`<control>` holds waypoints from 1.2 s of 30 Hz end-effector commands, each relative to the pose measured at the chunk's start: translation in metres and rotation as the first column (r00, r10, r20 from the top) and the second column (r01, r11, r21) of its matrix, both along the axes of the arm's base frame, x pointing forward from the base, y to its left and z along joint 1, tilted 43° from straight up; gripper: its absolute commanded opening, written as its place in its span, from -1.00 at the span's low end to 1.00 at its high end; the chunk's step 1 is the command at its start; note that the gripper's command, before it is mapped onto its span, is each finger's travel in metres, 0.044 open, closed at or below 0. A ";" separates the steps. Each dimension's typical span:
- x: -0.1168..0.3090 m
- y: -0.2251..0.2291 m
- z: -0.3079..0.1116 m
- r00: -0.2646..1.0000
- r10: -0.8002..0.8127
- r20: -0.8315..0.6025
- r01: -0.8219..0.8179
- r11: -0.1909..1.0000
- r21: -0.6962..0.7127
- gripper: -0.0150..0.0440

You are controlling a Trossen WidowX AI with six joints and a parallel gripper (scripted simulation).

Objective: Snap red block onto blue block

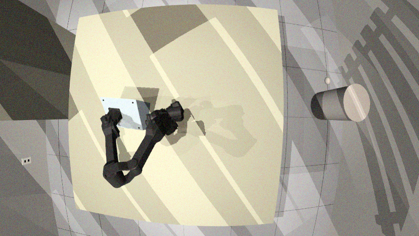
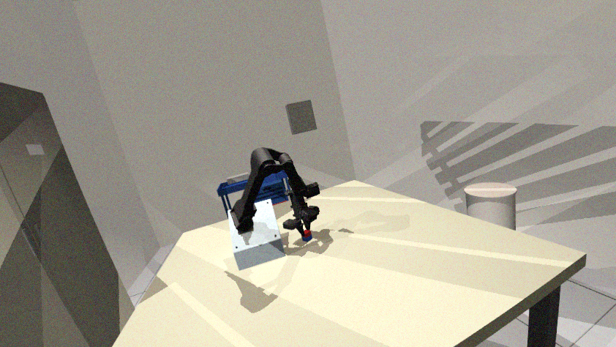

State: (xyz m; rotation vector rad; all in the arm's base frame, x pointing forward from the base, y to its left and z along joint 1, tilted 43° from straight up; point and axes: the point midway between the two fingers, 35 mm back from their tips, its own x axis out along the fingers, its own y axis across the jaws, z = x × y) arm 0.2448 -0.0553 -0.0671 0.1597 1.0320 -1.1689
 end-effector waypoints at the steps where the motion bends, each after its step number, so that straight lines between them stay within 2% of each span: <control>1: 0.000 -0.001 0.000 1.000 0.004 -0.003 -0.004 1.000 -0.004 -0.49; 14: 0.000 -0.001 -0.001 1.000 0.003 -0.001 -0.003 1.000 0.000 -0.49; 22: 0.000 -0.001 -0.001 1.000 0.003 -0.001 -0.003 1.000 0.000 0.22; 23: 0.000 -0.001 -0.001 1.000 0.003 -0.001 -0.003 1.000 0.000 0.25; 32: 0.001 0.001 0.000 1.000 0.003 -0.001 -0.003 1.000 0.001 0.25; 36: 0.005 0.041 0.038 1.000 0.005 -0.002 -0.005 1.000 0.009 0.25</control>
